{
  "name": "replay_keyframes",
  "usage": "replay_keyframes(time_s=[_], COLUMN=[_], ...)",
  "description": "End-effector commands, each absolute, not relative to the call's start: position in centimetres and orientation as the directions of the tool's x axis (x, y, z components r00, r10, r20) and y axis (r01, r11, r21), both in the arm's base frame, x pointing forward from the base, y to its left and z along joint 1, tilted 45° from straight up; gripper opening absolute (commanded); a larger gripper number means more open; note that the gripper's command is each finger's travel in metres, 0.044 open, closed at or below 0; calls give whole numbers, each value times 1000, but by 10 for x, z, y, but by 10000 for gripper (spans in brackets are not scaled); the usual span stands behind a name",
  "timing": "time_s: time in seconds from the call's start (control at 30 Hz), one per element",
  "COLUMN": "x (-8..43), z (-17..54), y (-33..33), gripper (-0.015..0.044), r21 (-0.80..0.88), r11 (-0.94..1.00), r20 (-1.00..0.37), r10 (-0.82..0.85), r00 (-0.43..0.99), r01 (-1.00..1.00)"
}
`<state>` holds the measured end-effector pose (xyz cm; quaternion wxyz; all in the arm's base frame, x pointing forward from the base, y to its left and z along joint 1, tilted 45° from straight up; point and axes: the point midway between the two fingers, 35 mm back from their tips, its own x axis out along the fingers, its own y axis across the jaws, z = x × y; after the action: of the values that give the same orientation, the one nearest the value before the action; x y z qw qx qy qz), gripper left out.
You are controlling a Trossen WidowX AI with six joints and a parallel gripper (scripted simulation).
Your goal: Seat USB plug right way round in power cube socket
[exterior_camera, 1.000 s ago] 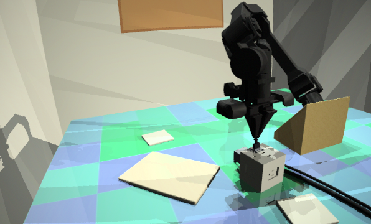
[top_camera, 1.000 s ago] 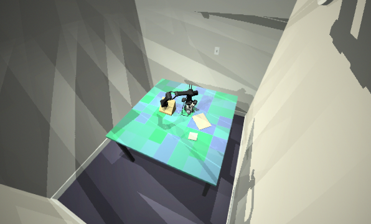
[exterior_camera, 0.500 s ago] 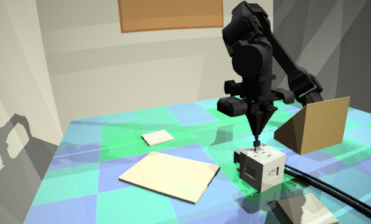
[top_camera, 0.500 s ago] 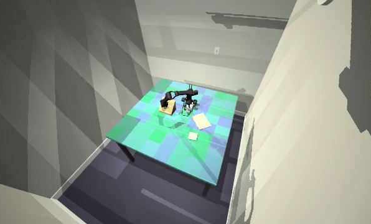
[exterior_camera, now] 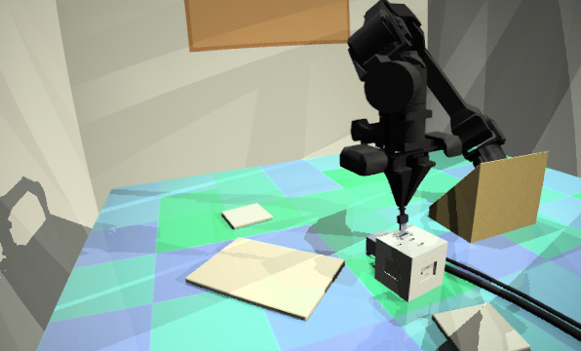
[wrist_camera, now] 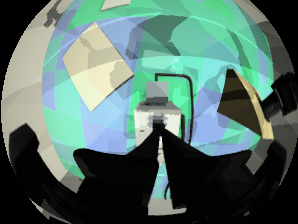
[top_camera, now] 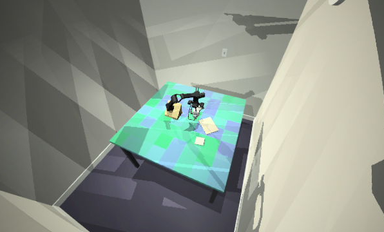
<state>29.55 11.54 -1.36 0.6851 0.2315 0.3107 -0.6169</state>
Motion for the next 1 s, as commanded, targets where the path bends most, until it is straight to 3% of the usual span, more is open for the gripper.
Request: replay_keyframes(time_s=[0.0, 0.7, 0.97], x=[297, 296, 295], z=[-10, -4, -5], y=[120, 126, 124], gripper=[0, 0, 0], r21=[-57, -63, -178], r11=[128, 132, 245], r20=[-717, -715, -713], r10=[-696, -697, -700], r00=[48, 48, 47], r01=[990, 989, 953])
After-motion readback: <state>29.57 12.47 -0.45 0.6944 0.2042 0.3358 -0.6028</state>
